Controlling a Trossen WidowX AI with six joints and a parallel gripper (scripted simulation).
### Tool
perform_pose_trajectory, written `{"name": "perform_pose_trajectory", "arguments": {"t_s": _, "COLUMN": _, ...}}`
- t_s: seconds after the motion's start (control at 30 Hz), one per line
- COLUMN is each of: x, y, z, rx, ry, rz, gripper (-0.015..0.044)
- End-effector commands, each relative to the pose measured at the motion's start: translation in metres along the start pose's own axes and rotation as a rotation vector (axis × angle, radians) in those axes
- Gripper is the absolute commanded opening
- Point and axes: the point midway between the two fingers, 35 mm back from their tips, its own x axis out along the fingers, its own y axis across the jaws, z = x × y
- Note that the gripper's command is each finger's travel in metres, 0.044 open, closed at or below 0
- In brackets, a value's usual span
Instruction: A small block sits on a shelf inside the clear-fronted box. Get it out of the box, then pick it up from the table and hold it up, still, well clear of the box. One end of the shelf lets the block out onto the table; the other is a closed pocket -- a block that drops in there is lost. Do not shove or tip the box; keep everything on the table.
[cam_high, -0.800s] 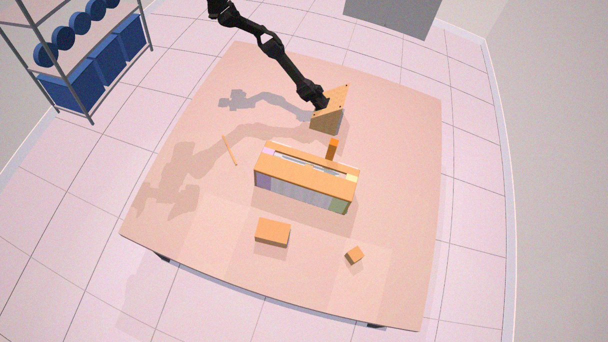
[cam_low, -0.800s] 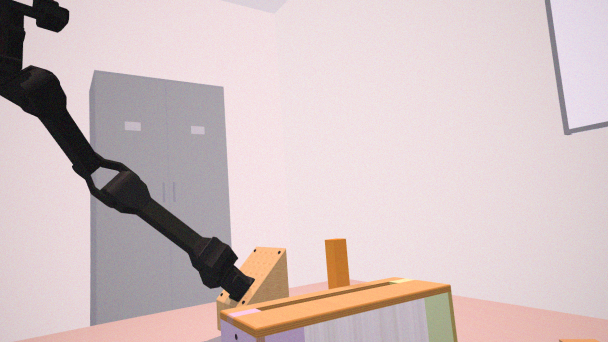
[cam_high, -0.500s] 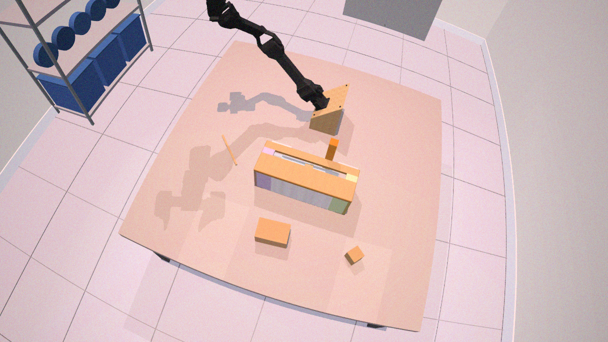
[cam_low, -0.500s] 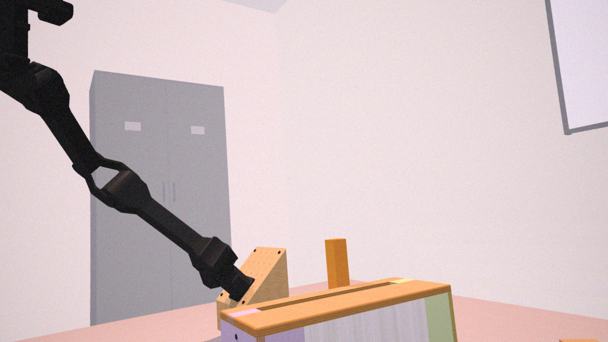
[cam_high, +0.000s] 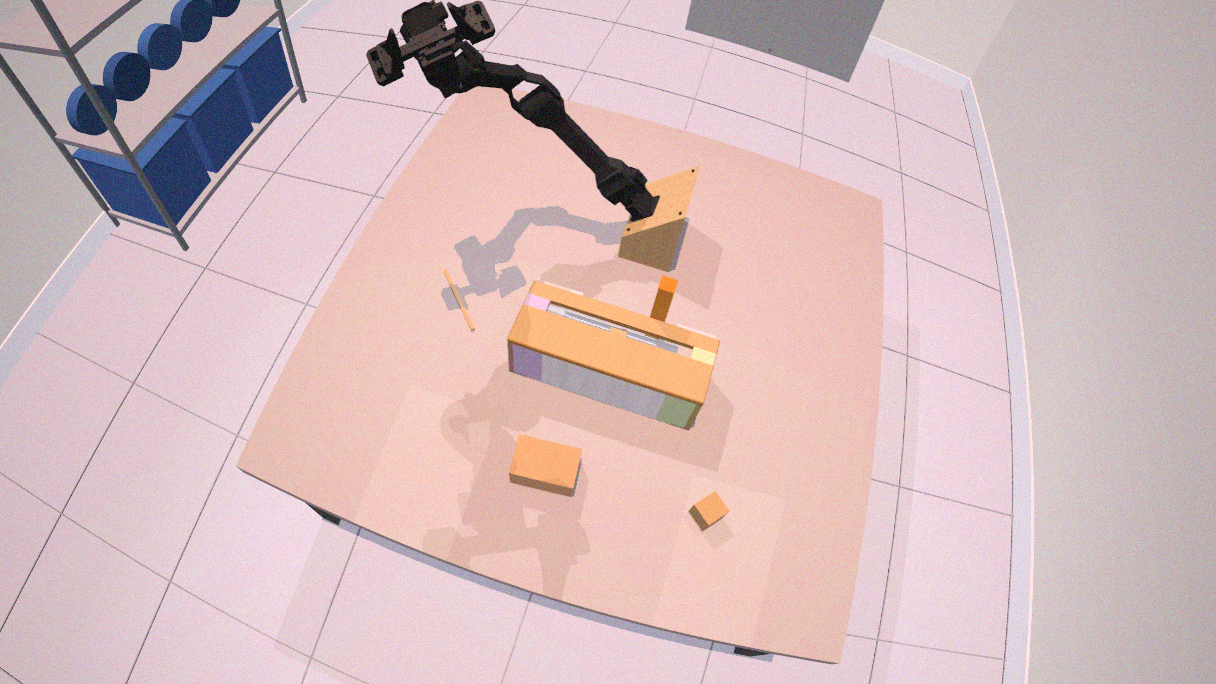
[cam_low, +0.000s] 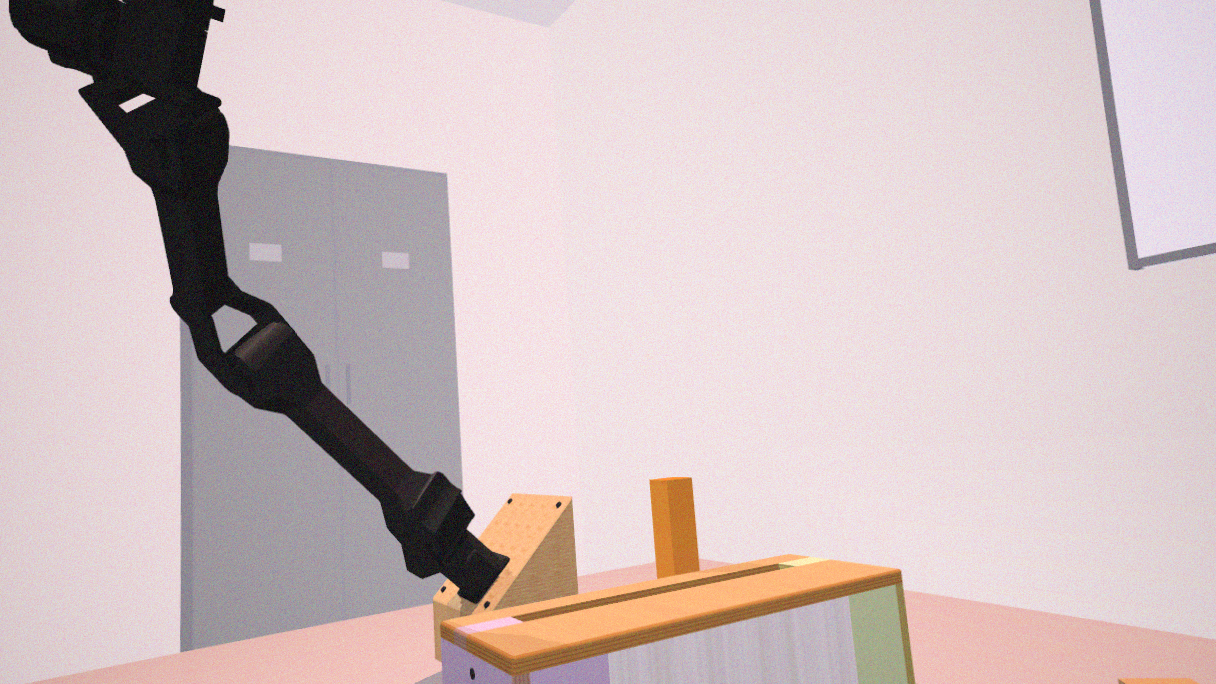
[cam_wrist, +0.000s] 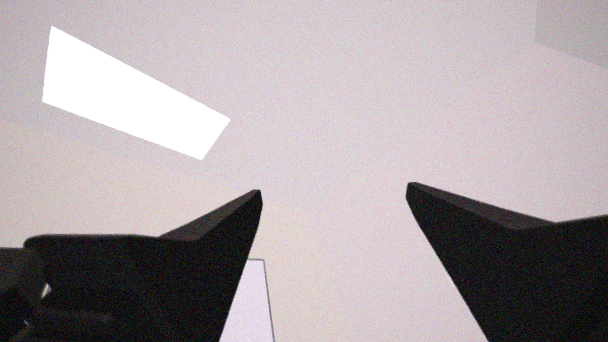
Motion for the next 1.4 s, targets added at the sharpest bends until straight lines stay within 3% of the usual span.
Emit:
{"name": "perform_pose_trajectory", "arguments": {"t_s": 0.0, "x": 0.015, "y": 0.000, "z": -0.069, "rx": 0.055, "ry": 0.161, "rz": -0.033, "gripper": 0.0400}}
{"name": "perform_pose_trajectory", "arguments": {"t_s": 0.37, "x": 0.013, "y": 0.030, "z": -0.260, "rx": 0.127, "ry": 0.654, "rz": -0.062, "gripper": 0.0400}}
{"name": "perform_pose_trajectory", "arguments": {"t_s": 0.77, "x": -0.053, "y": 0.098, "z": -0.421, "rx": 0.067, "ry": 1.171, "rz": 0.045, "gripper": 0.0400}}
{"name": "perform_pose_trajectory", "arguments": {"t_s": 1.1, "x": -0.159, "y": 0.162, "z": -0.522, "rx": -0.061, "ry": 1.683, "rz": 0.236, "gripper": 0.0400}}
{"name": "perform_pose_trajectory", "arguments": {"t_s": 1.37, "x": -0.273, "y": 0.210, "z": -0.561, "rx": -0.259, "ry": 2.129, "rz": 0.544, "gripper": 0.0400}}
